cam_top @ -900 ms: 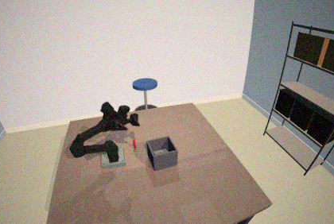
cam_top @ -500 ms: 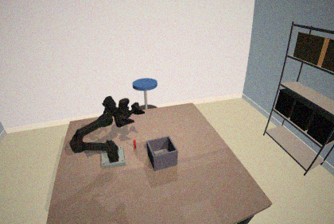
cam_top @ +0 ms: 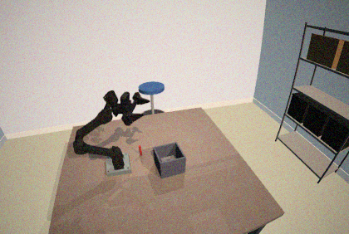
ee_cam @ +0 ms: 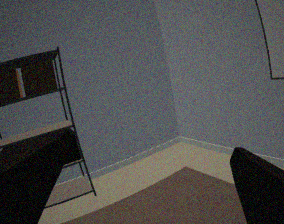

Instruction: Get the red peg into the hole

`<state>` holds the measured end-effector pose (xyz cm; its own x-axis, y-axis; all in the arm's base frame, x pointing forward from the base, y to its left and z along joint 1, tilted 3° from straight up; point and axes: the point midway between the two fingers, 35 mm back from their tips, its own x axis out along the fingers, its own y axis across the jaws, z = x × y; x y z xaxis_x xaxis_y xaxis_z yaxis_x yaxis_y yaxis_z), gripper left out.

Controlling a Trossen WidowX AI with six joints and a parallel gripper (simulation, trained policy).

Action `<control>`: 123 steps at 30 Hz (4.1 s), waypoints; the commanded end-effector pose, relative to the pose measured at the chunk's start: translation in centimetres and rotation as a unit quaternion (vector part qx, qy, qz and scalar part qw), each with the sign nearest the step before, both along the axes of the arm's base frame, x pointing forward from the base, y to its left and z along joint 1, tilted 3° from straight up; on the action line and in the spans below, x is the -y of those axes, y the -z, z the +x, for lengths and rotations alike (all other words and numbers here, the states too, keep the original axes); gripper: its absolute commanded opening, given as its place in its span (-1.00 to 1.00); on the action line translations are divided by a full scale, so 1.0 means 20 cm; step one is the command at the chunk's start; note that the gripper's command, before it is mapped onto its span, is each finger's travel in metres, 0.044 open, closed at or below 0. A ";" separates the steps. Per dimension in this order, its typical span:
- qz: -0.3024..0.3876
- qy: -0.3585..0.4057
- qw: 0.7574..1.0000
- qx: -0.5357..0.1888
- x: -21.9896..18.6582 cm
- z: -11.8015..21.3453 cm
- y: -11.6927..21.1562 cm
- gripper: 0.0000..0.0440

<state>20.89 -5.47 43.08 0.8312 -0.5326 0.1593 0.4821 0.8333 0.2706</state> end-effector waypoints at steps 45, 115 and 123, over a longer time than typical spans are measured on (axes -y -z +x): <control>0.286 -0.149 0.901 -0.291 -0.20 0.02 0.55 1.00; 0.559 0.113 0.578 -0.584 -0.86 -0.24 1.59 1.00; 0.554 0.137 0.577 -0.585 -0.85 -0.25 1.73 1.00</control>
